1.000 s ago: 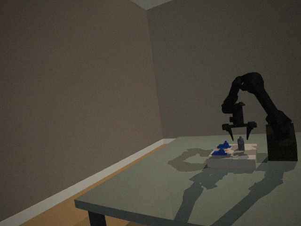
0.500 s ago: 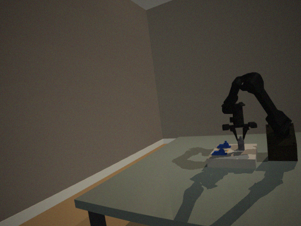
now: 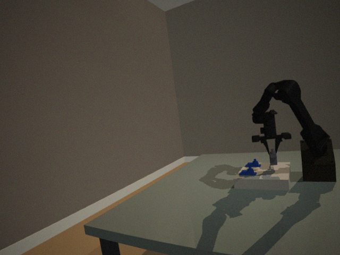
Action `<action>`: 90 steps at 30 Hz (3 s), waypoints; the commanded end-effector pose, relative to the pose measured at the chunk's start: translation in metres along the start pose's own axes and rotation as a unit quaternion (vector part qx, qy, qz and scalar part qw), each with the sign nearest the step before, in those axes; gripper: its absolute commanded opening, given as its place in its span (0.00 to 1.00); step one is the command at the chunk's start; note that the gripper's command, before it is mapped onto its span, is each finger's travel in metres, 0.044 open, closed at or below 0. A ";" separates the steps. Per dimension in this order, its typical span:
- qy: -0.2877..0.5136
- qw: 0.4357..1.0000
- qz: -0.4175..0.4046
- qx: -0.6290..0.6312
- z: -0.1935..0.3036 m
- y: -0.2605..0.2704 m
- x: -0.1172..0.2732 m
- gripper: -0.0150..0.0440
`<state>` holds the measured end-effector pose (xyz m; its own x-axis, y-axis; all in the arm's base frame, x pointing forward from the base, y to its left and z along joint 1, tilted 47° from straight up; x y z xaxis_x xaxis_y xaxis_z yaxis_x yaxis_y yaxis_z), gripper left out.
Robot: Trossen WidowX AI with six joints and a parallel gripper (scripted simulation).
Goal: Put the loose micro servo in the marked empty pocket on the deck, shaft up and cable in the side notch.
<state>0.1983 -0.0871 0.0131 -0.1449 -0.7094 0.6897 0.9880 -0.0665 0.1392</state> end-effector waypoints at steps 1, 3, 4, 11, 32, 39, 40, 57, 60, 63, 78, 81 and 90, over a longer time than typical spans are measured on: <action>-0.003 1.000 -0.002 0.004 0.001 -0.001 0.003 0.25; -0.003 1.000 -0.002 0.004 0.000 0.001 0.003 0.25; -0.003 1.000 -0.002 0.004 -0.002 0.002 0.003 0.25; -0.003 1.000 -0.002 0.004 -0.010 0.014 0.003 0.25; -0.002 0.998 -0.002 0.062 0.036 0.022 0.003 0.25; -0.002 0.983 -0.002 0.181 0.036 0.022 0.003 0.25; -0.003 0.980 -0.002 0.198 0.036 0.022 0.003 0.25; -0.003 0.881 -0.001 0.472 0.036 0.022 0.003 0.25; -0.003 0.856 -0.001 0.517 0.036 0.022 0.003 0.25; -0.003 0.828 0.000 0.561 0.036 0.022 0.003 0.25; -0.003 0.772 0.000 0.636 0.035 0.028 0.003 0.25; -0.003 0.771 0.000 0.636 0.033 0.039 0.003 0.25; -0.004 0.771 -0.001 0.637 0.027 0.075 0.004 0.25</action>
<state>0.2576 -0.0733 0.0453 -0.1512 -0.7029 0.6950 0.1301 0.6828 0.7189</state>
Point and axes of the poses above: the point midway between the two fingers, 35 mm back from their tips, its own x axis back along the fingers, its own y axis across the jaws, z = x × y, the point moved 2 cm from there along x, back along the fingers, and after that the axes turned 1 degree about -x, right-handed, at the moved point
